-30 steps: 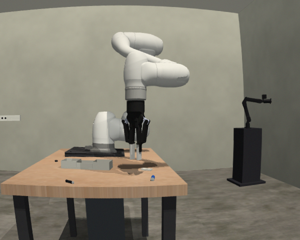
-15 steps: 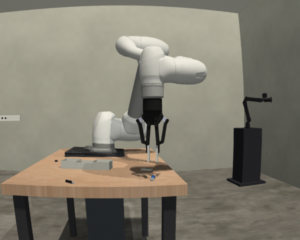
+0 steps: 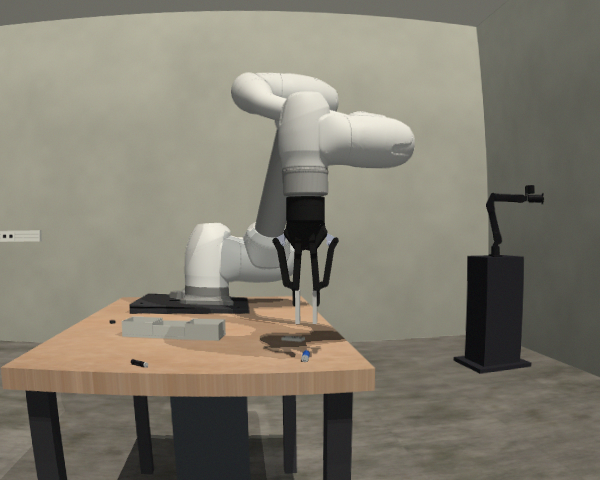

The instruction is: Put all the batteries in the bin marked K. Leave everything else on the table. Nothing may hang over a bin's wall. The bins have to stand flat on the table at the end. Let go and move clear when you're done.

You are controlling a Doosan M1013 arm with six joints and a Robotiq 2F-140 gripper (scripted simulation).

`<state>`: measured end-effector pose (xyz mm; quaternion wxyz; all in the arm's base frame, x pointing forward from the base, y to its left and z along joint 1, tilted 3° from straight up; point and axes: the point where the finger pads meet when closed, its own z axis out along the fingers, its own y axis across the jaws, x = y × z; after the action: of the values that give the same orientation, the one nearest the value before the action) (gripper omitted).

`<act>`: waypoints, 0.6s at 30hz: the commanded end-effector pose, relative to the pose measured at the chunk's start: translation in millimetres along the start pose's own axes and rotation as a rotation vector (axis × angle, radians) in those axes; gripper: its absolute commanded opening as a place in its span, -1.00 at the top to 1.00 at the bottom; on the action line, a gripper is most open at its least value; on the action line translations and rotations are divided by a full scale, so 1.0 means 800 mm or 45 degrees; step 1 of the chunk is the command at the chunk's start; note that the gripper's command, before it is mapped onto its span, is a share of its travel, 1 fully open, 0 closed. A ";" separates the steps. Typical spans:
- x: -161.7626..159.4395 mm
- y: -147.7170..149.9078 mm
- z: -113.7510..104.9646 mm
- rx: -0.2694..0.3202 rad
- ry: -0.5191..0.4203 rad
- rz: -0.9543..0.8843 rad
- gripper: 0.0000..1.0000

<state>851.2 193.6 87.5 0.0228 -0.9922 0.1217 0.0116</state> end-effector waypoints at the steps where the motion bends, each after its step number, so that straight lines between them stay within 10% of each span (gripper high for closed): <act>1: -0.001 0.001 -0.002 0.001 0.002 0.000 0.49; 18: -0.002 0.002 0.008 0.001 0.002 0.000 0.49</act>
<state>848.7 192.1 86.6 0.0229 -0.9922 0.1217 0.0114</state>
